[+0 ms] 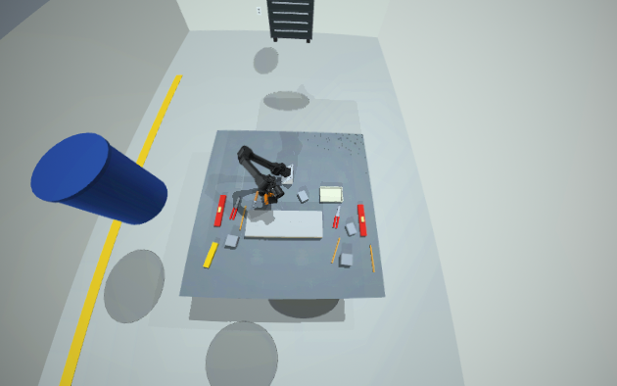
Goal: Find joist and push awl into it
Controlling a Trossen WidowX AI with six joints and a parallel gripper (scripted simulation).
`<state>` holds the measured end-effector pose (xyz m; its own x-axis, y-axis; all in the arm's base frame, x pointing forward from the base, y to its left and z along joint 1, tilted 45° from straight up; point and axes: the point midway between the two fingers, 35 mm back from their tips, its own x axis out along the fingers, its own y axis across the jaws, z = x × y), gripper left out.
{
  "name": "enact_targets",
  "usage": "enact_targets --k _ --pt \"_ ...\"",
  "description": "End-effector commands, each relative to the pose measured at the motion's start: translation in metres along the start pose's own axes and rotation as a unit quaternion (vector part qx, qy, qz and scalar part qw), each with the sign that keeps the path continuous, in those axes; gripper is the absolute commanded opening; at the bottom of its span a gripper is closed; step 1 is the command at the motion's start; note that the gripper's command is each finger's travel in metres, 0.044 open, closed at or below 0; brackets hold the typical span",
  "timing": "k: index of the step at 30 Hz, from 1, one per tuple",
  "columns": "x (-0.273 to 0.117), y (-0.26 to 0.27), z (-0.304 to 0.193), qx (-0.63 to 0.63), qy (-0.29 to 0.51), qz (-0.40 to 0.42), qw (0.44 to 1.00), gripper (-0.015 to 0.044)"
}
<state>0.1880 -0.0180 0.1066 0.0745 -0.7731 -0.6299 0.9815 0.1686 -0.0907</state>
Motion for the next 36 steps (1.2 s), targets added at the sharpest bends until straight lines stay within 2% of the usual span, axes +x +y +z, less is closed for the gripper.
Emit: enact_targets --k 1,36 --pt "-0.0072 0.0007 0.0011 0.003 0.0 0.001 1.0 0.0" --pt "-0.0021 -0.001 0.0058 0.0 0.102 -0.006 0.995 0.0"
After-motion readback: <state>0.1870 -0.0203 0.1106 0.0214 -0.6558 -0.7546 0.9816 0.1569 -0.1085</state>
